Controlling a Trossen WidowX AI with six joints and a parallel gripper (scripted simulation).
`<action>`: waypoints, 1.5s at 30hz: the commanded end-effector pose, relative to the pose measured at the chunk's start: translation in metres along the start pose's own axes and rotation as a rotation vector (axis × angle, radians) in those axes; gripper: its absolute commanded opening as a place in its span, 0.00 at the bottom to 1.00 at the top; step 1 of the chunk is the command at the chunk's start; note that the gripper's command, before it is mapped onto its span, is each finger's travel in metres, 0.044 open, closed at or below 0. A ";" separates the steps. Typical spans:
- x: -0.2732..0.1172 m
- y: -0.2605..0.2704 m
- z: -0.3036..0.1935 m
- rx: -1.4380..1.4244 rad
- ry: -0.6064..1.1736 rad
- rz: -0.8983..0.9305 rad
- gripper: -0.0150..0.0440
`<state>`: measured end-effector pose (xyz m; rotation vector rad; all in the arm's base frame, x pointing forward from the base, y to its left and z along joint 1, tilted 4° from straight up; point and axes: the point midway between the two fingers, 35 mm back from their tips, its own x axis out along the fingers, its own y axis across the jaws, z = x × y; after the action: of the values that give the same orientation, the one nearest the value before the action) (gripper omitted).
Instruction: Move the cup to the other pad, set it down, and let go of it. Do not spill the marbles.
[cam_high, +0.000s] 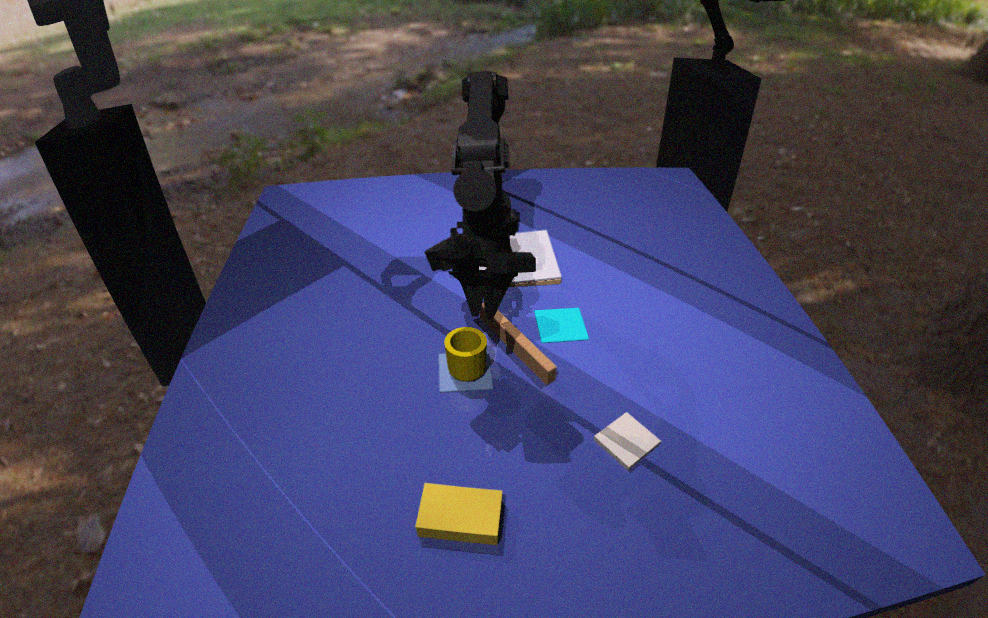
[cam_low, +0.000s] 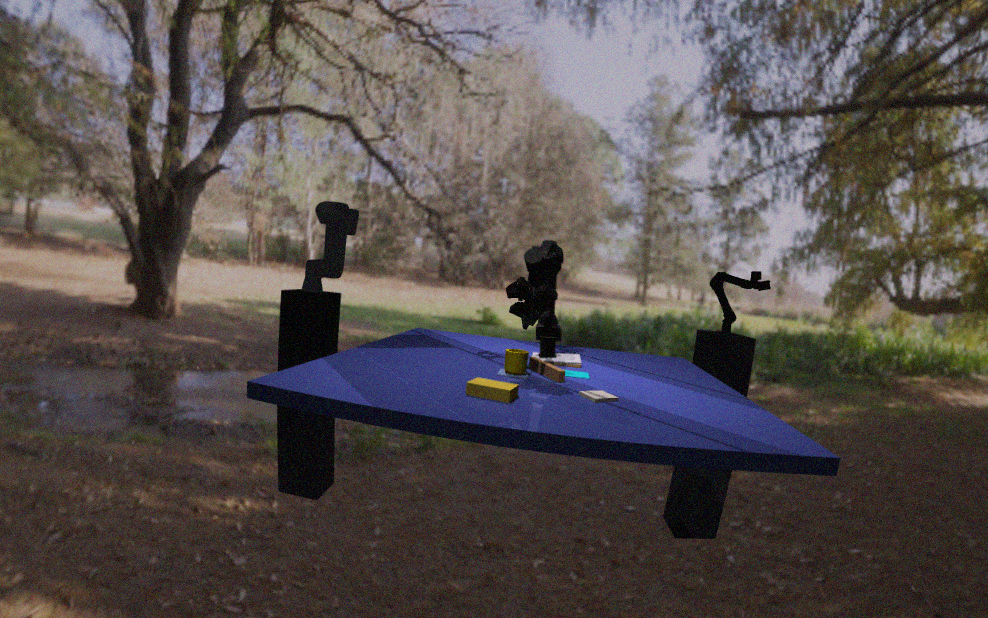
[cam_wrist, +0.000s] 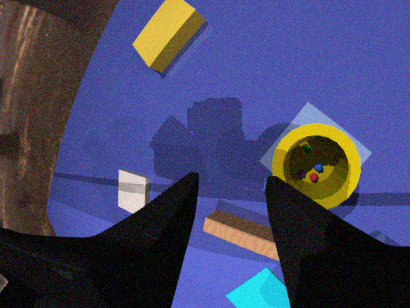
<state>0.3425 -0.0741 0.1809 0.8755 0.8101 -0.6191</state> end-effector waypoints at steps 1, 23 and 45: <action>0.018 -0.067 -0.009 0.533 0.195 -0.540 0.54; 0.022 -0.070 -0.011 0.533 0.195 -0.540 0.54; 0.053 -0.085 -0.022 0.533 0.195 -0.540 0.54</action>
<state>0.3027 -0.1059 0.1022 1.2277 1.0847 -1.2691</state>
